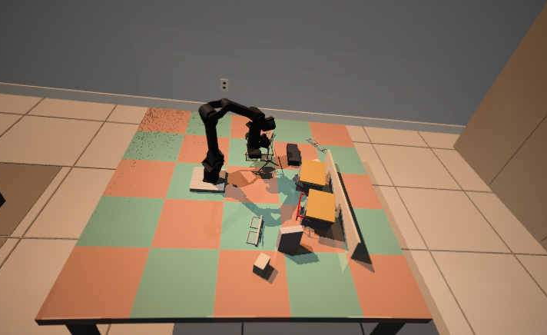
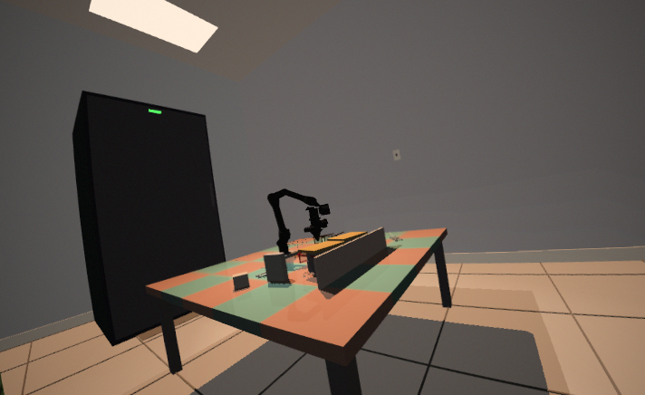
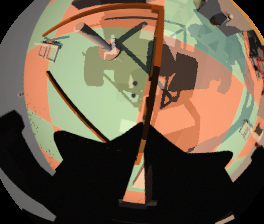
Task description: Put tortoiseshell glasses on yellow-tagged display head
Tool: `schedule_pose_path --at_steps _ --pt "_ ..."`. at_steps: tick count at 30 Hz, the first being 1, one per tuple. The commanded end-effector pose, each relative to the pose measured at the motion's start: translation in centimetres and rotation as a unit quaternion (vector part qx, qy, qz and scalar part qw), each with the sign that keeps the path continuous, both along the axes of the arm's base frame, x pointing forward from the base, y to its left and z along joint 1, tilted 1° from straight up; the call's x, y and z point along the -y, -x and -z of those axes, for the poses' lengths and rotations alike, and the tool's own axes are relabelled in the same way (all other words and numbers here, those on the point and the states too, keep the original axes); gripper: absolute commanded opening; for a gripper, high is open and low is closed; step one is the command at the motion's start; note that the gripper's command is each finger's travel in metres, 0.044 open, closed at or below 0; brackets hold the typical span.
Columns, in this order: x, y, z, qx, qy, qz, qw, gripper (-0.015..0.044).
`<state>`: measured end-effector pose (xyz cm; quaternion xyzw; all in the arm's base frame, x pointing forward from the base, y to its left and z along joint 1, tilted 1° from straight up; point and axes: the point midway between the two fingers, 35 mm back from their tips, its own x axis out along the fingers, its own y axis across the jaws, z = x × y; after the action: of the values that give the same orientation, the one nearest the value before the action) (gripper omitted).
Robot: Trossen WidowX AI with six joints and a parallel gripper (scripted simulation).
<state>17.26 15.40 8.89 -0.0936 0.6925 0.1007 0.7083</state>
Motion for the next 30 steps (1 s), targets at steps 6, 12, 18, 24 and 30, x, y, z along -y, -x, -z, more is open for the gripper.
schedule_pose_path --at_steps 6,12,18,24,30 --pt "-0.2 -0.4 -3.8 0.004 -0.002 -0.002 1.000 0.0000" --pt "-0.1 -0.3 -5.5 0.004 -0.002 -0.002 1.000 0.0000" --pt "-0.8 -0.9 -5.6 0.004 -0.003 0.037 0.999 0.0000" --pt "-2.6 -2.4 -5.8 0.003 -0.006 0.128 0.992 0.0000" --pt "-4.6 -3.8 -5.8 0.001 -0.009 0.220 0.976 0.0000"
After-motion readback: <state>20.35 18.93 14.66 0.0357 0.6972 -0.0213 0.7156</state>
